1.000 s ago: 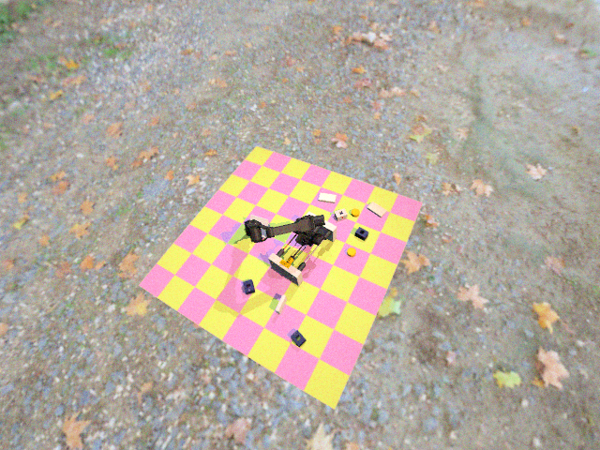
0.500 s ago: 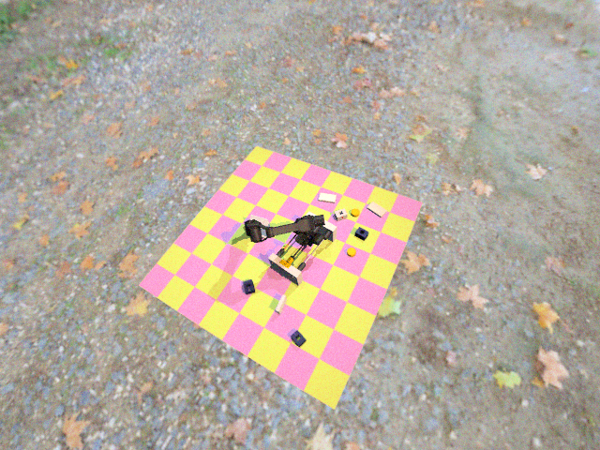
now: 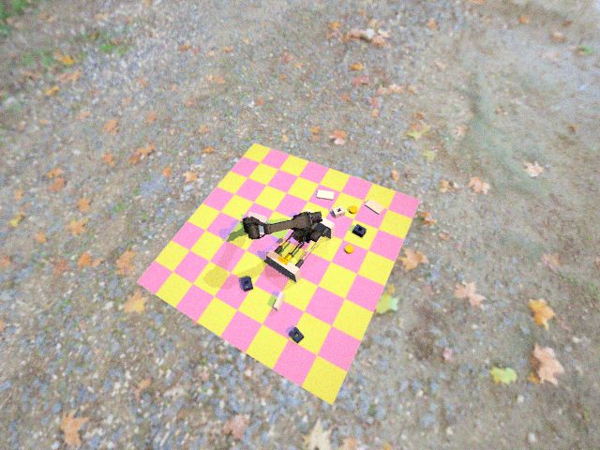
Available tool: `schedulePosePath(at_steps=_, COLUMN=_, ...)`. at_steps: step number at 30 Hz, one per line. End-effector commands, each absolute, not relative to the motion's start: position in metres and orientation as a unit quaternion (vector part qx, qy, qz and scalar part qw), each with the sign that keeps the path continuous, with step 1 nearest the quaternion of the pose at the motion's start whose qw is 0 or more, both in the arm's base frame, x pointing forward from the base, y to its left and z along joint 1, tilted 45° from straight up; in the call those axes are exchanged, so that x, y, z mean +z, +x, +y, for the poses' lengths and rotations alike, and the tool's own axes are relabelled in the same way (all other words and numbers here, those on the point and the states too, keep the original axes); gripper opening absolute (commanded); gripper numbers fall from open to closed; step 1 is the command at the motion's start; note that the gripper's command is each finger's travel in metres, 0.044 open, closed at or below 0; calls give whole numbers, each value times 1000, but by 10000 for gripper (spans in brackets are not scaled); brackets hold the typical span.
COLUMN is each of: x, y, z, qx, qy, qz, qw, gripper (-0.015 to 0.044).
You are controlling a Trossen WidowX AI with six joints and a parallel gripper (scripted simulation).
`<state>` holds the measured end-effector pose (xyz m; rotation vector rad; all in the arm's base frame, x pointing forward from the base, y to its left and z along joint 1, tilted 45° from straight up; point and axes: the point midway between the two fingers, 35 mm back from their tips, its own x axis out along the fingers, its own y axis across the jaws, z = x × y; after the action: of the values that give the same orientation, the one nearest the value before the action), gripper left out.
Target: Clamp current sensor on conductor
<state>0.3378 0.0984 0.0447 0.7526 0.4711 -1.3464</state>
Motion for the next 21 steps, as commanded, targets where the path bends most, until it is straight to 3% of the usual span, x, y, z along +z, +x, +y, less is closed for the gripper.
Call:
schedulePosePath(at_steps=1, x=44, y=336, z=98, qx=-603, qy=338, qz=211, qw=691, gripper=0)
schedulePosePath(at_steps=6, x=40, y=337, z=95, qx=-603, qy=337, qz=211, qw=691, gripper=0)
schedulePosePath(at_steps=16, x=44, y=337, z=98, qx=-602, qy=338, qz=210, qw=692, gripper=260)
schedulePosePath(at_steps=21, x=44, y=337, z=98, qx=-602, qy=338, qz=210, qw=692, gripper=260)
